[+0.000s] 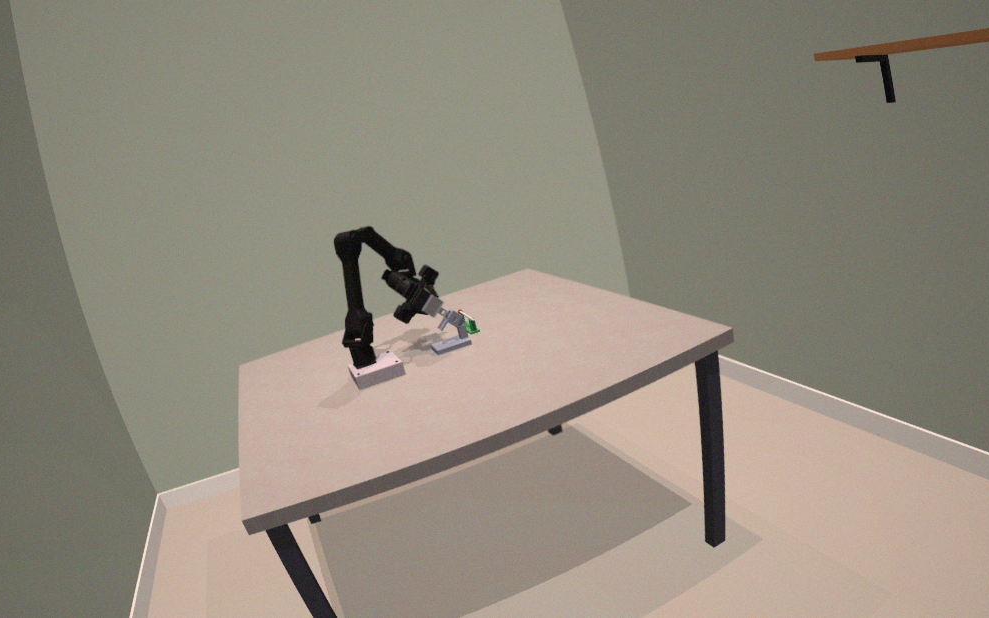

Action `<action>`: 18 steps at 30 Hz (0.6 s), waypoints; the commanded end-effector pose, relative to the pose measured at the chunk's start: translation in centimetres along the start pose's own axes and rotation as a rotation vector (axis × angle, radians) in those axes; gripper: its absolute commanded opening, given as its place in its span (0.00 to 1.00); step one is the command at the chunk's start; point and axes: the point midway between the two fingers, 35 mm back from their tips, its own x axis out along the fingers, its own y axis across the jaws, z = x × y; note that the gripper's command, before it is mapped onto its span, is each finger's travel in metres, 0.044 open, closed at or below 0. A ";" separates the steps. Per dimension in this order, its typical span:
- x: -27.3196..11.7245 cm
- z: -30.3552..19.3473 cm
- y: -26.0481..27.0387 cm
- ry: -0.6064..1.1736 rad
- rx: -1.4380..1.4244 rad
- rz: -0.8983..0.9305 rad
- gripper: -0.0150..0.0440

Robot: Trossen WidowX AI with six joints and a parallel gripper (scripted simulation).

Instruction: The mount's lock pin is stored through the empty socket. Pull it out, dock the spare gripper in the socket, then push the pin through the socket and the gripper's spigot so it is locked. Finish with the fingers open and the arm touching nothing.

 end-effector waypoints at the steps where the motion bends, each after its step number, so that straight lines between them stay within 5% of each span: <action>1: 0.3 0.4 -0.3 0.001 -0.002 -0.014 0.25; 18: 1.4 2.3 -0.3 0.001 -0.002 -0.015 0.25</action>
